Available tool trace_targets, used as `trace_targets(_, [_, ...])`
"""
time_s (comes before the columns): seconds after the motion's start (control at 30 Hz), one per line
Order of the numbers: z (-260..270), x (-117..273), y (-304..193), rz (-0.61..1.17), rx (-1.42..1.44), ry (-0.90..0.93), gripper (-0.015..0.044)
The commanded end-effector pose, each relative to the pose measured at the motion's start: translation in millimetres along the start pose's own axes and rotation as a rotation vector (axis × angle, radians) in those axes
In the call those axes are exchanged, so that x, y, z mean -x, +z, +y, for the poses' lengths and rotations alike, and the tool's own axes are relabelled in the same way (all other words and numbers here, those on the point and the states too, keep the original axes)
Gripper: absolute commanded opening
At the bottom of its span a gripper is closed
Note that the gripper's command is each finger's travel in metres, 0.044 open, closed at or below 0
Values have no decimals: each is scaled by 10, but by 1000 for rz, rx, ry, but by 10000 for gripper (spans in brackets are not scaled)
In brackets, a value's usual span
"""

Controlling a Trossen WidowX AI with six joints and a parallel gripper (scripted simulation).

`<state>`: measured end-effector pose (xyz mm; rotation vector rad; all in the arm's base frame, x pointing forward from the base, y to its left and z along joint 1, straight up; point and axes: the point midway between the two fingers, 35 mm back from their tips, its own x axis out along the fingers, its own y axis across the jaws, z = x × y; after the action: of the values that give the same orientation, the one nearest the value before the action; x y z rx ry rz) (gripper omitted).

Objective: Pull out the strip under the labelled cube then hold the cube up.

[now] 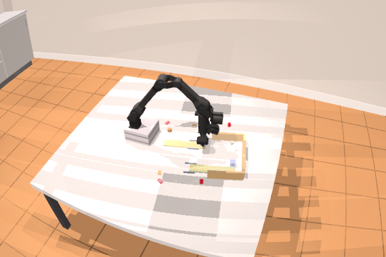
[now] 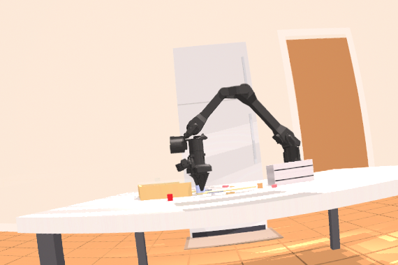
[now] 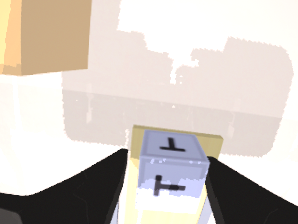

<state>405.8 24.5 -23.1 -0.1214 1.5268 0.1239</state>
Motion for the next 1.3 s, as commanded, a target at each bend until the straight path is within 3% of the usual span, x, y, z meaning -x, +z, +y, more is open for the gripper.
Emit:
trace_targets(0.0, [0, 6, 3, -1, 0, 0, 145])
trace_targets(0.23, [0, 6, 3, -1, 0, 0, 98])
trace_targets(0.37, [2, 27, -19, -1, 0, 0, 0])
trace_targets(0.87, [58, 405, -572, 6, -6, -3, 0])
trace_targets(1.27, [86, 420, -867, 8, -6, -3, 0])
